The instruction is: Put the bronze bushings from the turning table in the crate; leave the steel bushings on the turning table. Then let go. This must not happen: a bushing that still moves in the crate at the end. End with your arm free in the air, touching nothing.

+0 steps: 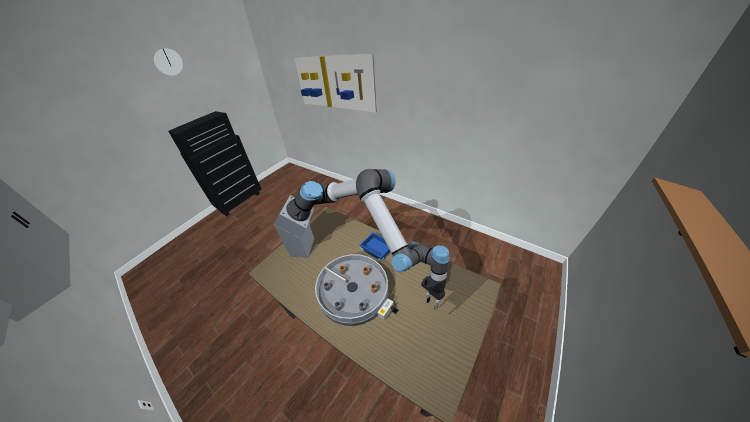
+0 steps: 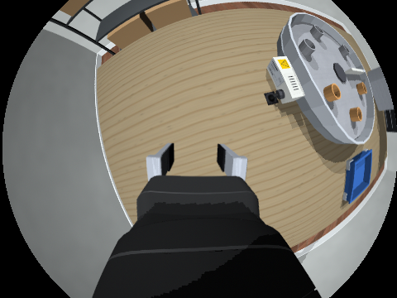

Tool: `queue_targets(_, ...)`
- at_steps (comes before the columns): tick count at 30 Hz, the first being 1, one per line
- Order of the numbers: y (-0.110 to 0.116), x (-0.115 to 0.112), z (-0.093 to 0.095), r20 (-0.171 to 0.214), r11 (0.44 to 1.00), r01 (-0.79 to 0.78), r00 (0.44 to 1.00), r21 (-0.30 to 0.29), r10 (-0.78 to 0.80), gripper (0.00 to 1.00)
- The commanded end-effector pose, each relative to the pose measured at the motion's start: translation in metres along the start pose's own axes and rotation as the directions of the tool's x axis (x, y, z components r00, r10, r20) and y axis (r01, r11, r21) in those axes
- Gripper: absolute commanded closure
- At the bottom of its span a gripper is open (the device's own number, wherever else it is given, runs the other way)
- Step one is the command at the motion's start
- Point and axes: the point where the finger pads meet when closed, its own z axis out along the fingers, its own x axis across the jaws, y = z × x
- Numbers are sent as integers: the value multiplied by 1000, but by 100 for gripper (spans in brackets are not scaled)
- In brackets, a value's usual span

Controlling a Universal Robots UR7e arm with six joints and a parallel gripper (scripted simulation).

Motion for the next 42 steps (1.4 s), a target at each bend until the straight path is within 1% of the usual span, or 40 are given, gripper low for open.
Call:
queue_targets(1, 0, -1, -1, 2, 1000, 0, 1000, 0, 0, 0)
queue_targets(17, 0, -1, -1, 2, 1000, 0, 1000, 0, 0, 0)
queue_targets(22, -11, 42, -32, 2, 1000, 0, 1000, 0, 0, 0)
queue_targets(34, -11, 42, -32, 2, 1000, 0, 1000, 0, 0, 0)
queue_targets(39, -22, 85, -63, 2, 1000, 0, 1000, 0, 0, 0)
queue_targets(42, -22, 85, -63, 2, 1000, 0, 1000, 0, 0, 0)
